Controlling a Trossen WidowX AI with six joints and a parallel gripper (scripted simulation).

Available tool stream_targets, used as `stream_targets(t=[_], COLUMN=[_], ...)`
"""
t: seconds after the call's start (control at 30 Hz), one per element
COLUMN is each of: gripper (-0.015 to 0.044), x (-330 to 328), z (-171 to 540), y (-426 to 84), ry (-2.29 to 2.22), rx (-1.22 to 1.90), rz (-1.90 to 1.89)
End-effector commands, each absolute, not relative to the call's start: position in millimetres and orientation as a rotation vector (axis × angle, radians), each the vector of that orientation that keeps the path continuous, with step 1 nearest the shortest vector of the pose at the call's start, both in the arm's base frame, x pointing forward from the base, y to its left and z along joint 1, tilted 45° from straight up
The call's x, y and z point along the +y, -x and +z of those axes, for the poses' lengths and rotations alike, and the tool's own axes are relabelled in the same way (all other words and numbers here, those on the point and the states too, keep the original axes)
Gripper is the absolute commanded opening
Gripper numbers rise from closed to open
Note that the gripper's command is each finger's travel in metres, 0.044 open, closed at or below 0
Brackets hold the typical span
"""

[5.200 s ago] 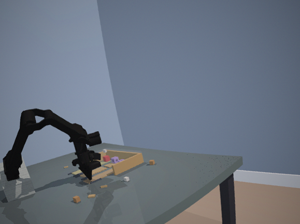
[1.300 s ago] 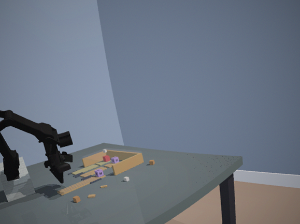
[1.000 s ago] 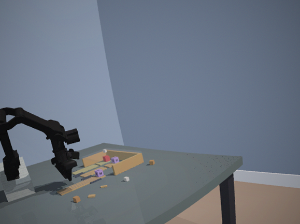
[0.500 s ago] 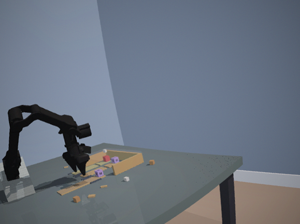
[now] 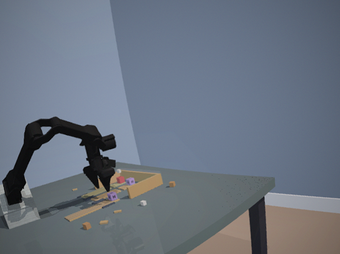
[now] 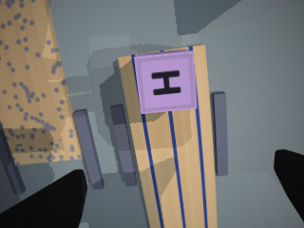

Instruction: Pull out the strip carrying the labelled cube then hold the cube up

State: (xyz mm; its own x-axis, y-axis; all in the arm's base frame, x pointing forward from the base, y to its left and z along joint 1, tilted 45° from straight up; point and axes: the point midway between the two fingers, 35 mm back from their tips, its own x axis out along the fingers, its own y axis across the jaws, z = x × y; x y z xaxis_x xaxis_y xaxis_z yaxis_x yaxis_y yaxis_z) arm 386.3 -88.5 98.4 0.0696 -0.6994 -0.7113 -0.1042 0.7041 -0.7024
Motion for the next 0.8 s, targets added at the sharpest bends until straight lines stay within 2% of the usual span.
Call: stream_targets(t=[0.0,0.17,0.4,0.77], gripper=[0.0440,0.0440,0.0256,0.0250], x=[-85,-81,-87,-99], z=[99,99,93,80], y=[-400,-420,-421,-423], ry=[0.705,0.704,0.704,0.704], rx=[1.455,1.454,1.454,1.454], rz=[-0.514,-0.514,-0.514,-0.515])
